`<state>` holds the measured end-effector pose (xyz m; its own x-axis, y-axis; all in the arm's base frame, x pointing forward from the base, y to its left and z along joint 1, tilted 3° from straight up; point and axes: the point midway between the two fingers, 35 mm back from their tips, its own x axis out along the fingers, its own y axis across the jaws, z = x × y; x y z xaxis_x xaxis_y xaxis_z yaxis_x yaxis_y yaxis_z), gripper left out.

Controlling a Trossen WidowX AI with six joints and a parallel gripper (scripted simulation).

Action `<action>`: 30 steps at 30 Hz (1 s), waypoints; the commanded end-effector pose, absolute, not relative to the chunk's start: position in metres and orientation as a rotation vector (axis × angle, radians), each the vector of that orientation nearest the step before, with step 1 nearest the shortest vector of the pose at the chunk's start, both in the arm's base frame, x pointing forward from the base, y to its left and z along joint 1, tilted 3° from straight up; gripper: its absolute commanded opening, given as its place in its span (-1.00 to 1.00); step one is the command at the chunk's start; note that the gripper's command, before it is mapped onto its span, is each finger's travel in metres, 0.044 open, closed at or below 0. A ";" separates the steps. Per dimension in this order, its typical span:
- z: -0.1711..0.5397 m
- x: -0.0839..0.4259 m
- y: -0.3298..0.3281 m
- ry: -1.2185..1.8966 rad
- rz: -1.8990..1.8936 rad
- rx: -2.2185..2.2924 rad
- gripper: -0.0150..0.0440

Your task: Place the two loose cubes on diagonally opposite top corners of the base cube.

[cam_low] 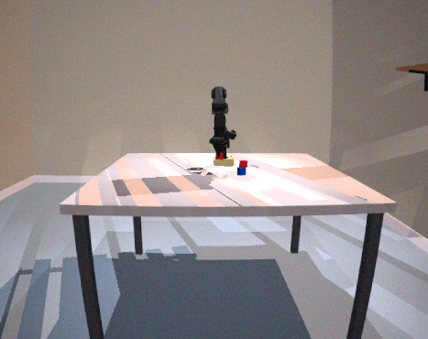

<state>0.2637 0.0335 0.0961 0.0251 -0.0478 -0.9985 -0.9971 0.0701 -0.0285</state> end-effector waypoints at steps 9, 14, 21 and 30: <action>0.130 0.260 0.034 1.250 1.102 -1.207 -0.14; 0.130 0.263 0.040 1.290 1.027 -1.131 -0.14; 0.129 0.267 0.051 1.360 0.875 -0.975 -0.14; 0.128 0.272 0.066 1.432 0.678 -0.772 -0.14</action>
<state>0.2680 0.0607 0.1255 0.0264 -0.0459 -0.9986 -0.8519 0.5217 -0.0465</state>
